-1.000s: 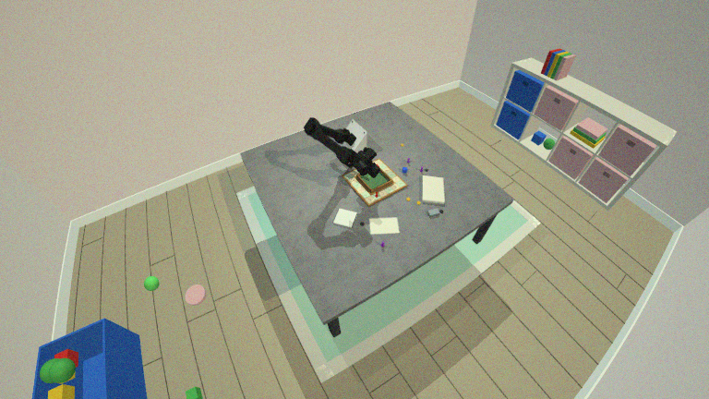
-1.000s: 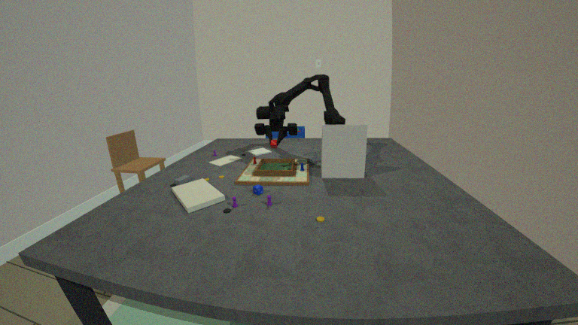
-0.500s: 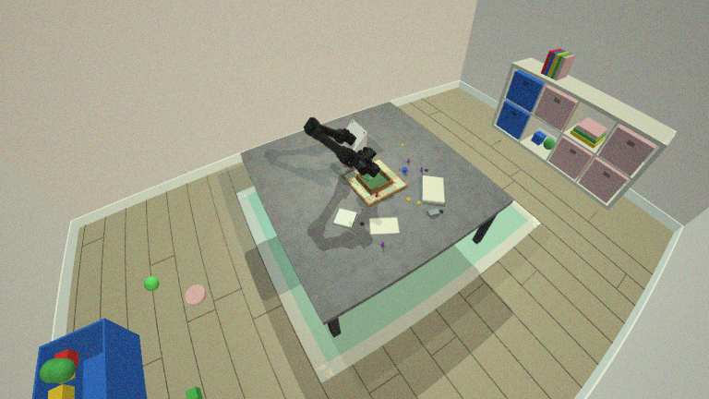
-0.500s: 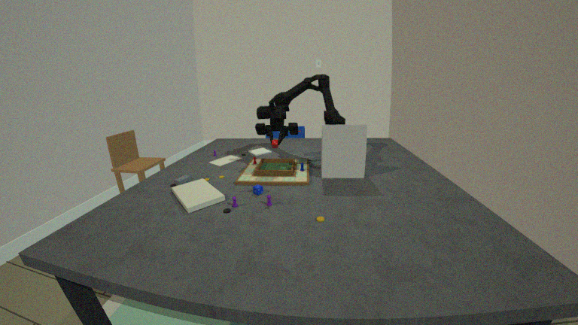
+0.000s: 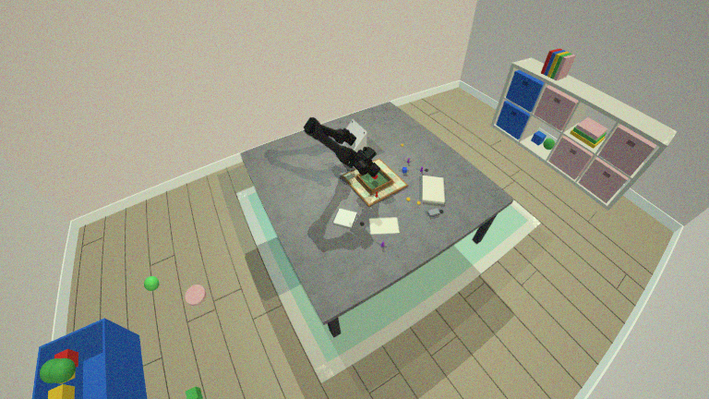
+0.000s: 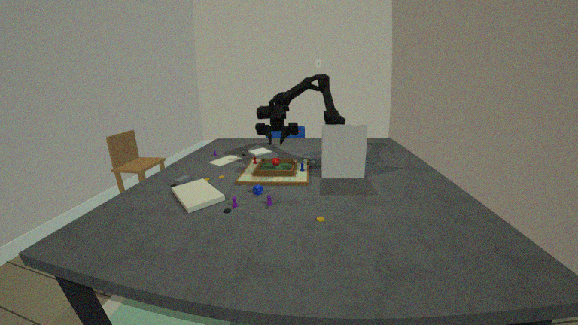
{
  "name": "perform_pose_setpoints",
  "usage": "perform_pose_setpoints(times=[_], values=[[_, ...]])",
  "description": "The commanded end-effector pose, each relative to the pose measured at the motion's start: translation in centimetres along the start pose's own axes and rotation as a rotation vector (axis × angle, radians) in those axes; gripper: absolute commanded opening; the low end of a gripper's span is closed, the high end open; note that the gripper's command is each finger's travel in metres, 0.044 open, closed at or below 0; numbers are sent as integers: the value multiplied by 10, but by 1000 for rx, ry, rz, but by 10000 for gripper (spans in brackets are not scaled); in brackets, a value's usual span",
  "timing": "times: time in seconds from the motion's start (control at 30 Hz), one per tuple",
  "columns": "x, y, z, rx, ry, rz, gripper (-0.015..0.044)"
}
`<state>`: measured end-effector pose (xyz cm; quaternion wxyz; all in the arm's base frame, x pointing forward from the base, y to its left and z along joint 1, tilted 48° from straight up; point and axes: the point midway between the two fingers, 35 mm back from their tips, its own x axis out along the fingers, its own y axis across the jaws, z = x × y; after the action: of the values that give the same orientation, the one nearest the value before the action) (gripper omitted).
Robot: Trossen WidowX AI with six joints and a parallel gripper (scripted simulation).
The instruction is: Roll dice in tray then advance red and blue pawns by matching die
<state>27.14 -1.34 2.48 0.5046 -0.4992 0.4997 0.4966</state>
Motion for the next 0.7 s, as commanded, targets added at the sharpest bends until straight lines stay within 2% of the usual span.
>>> perform_pose_setpoints(times=[0.0, 0.2, 0.3, 0.4, 0.5, 0.63, 0.67], values=[[-13, -1, 14, 0, -4, -4, 289], [-26, -1, 29, 2, -8, -6, 440], [-10, 3, 24, 28, 145, 51, 440], [11, 5, 15, 46, 469, 88, 440], [21, 1, 12, 18, 773, 24, 440], [22, -1, 12, 5, 841, -5, 440], [24, 5, 13, 4, 767, 42, 440]])
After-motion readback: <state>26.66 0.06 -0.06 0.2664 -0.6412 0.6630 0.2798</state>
